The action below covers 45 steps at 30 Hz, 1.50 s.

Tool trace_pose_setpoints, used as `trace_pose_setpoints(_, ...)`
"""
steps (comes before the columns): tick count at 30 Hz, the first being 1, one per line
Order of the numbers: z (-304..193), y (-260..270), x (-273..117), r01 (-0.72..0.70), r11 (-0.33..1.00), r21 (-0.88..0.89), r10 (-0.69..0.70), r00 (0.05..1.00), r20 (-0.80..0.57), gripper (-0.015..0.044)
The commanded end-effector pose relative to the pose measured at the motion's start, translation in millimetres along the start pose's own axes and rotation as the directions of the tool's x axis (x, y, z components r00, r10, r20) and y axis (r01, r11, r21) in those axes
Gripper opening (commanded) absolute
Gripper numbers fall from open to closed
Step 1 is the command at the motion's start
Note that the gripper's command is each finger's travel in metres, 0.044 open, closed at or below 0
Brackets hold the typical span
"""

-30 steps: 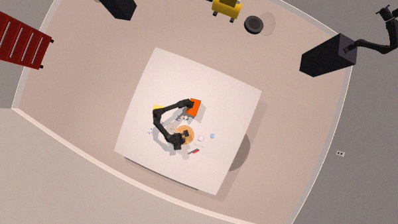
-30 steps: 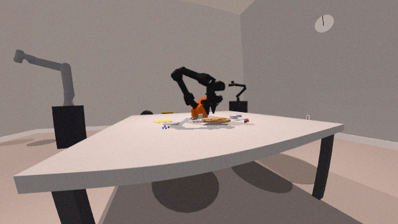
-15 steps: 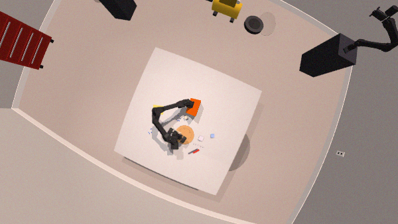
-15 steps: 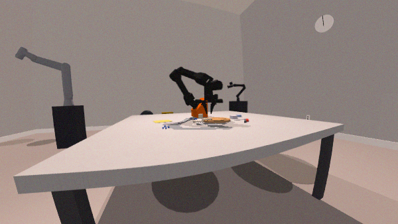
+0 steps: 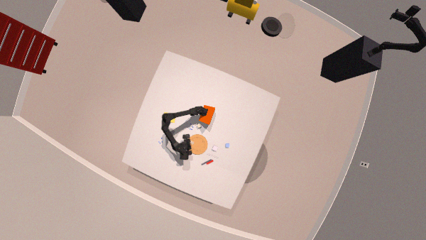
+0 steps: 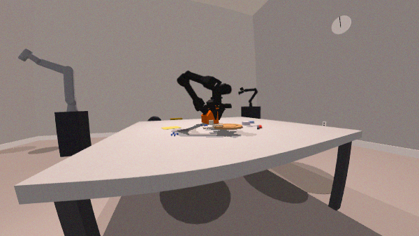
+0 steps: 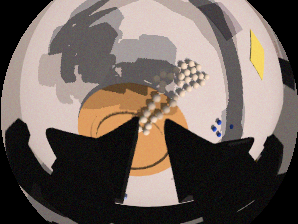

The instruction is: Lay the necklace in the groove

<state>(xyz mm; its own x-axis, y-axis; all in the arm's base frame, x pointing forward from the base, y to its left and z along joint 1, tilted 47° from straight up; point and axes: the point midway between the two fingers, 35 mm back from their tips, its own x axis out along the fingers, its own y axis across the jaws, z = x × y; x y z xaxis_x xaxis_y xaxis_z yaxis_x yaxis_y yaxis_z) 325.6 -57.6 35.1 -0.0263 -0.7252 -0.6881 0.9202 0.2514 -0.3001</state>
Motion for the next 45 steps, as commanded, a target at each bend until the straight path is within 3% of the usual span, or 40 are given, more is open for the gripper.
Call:
trace_pose_setpoints(1, 13.8, -5.8, 0.1, 0.005, 0.899, 0.438, -0.01, 1.0, 0.009, 0.012)
trace_pose_setpoints(45, 14.4, -6.5, 40.1, 0.005, 0.899, 0.438, -0.011, 1.0, 0.011, 0.012)
